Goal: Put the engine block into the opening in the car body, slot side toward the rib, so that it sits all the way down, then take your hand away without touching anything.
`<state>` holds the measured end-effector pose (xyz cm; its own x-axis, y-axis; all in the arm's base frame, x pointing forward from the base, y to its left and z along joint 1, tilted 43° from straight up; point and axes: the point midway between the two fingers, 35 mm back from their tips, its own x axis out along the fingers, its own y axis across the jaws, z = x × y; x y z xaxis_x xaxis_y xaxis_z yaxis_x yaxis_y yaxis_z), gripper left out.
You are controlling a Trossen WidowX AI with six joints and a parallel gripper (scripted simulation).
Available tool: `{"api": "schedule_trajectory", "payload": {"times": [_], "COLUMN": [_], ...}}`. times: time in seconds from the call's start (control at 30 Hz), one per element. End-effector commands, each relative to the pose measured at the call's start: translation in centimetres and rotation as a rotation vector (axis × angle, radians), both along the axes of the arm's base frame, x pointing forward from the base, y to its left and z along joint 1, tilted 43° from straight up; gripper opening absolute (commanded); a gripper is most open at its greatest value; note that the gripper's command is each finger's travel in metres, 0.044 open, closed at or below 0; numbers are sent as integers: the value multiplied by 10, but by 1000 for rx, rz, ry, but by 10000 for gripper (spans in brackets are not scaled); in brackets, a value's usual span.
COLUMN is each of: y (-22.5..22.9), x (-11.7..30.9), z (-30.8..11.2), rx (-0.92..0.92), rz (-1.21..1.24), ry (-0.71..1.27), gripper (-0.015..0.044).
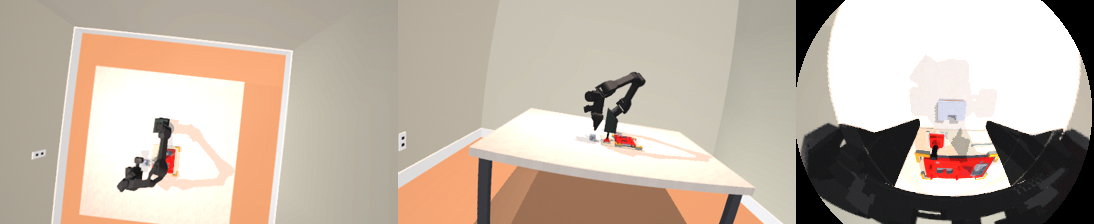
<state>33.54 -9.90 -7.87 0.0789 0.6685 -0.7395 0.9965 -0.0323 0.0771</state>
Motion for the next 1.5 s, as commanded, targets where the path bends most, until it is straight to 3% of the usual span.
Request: {"api": "schedule_trajectory", "payload": {"times": [0.0,0.97,1.23,1.47], "y": [5,36,36,36], "x": [1,3,3,3], "z": [-7,-43,-43,-43], "rx": [2,4,4,4], "rz": [-8,-8,-8,-8], "ry": [-3,-3,-3,-3], "gripper": [440,440,230,164]}}
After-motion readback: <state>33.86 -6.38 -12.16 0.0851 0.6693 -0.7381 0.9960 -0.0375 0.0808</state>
